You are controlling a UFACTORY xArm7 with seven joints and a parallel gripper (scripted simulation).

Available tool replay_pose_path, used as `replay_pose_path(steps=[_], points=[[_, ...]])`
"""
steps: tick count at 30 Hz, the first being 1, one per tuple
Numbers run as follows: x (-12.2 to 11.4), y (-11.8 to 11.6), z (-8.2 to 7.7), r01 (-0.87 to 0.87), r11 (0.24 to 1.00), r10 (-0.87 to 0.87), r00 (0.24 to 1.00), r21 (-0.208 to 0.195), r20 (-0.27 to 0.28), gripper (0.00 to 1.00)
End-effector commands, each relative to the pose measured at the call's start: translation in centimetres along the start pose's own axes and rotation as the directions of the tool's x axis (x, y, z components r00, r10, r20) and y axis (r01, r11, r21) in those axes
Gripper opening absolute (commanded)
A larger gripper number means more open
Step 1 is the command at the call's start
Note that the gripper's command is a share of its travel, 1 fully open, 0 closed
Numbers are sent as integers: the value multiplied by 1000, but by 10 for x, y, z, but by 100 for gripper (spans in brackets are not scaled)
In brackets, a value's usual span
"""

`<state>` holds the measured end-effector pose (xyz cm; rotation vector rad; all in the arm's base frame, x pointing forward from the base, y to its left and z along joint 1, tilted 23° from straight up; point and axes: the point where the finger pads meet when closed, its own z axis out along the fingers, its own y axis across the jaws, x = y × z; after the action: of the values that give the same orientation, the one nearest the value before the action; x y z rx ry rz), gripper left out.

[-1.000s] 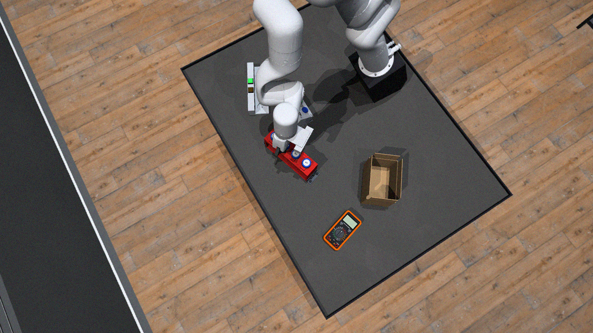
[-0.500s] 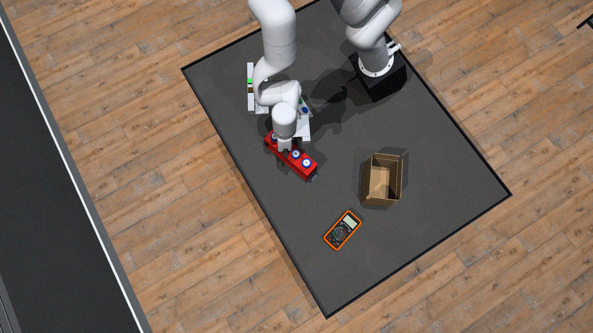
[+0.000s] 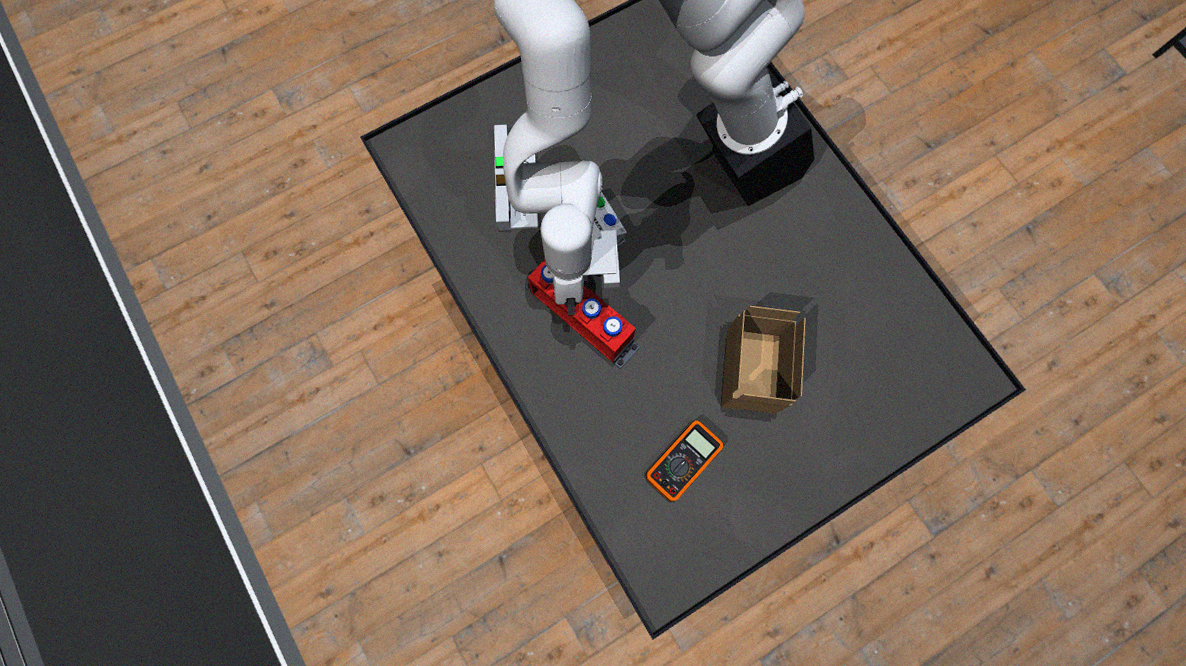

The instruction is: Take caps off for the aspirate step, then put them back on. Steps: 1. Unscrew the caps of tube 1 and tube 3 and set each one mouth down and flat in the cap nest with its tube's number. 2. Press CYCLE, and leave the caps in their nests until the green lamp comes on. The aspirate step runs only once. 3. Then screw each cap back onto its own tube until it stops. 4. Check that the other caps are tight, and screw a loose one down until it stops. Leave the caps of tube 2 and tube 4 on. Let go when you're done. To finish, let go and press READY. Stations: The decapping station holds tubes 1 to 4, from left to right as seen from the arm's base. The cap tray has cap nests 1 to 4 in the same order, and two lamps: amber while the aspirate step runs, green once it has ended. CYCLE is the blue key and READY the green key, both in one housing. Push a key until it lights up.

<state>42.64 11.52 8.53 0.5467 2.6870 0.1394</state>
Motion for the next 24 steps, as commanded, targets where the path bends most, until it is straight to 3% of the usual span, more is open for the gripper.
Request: replay_pose_path(steps=[1, 5, 10, 17, 19, 24], points=[[0, 0, 0, -91, 996, 91, 996, -1, 1, 0], [0, 0, 0, -238, 971, 238, 971, -1, 1, 0], [0, 0, 0, -471, 882, 471, 882, -1, 1, 0], [0, 0, 0, -745, 667, 745, 667, -1, 0, 0], [0, 0, 0, -745, 667, 745, 667, -1, 0, 0], [0, 0, 1, -887, 462, 887, 462, -1, 0, 0]])
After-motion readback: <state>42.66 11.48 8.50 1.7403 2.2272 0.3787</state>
